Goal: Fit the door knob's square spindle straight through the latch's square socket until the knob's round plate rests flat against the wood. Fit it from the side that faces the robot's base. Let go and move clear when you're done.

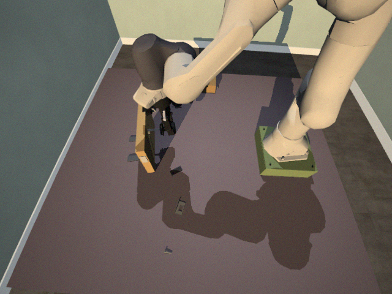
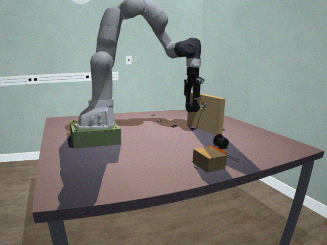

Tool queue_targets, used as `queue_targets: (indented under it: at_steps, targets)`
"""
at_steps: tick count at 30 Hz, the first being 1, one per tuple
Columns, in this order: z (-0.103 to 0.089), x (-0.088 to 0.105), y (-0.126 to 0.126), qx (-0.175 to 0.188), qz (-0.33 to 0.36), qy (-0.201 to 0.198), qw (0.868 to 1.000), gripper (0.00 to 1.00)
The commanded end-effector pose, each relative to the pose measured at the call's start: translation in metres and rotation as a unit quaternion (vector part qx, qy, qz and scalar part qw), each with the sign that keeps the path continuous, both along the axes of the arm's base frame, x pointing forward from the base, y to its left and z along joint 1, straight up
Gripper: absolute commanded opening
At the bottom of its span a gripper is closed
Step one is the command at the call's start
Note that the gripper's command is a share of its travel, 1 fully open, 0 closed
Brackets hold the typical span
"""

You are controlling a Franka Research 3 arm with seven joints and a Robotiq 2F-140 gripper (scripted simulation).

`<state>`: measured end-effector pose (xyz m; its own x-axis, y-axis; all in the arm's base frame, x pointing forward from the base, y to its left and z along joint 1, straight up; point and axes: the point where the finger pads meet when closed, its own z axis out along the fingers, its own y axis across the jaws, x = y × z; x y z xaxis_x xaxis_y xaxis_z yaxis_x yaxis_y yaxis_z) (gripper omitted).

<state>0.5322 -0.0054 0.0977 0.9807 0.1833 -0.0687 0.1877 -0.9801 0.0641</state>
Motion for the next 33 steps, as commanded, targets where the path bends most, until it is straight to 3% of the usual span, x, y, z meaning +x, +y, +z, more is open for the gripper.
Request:
queue_targets:
  at_steps: [1,33]
  targets:
    - [0.0016,0.0025,0.0008,-0.001,0.000,-0.002,1.000,0.42]
    - [0.0016,0.0075,0.0017,-0.001,-0.001,-0.002,1.000,0.42]
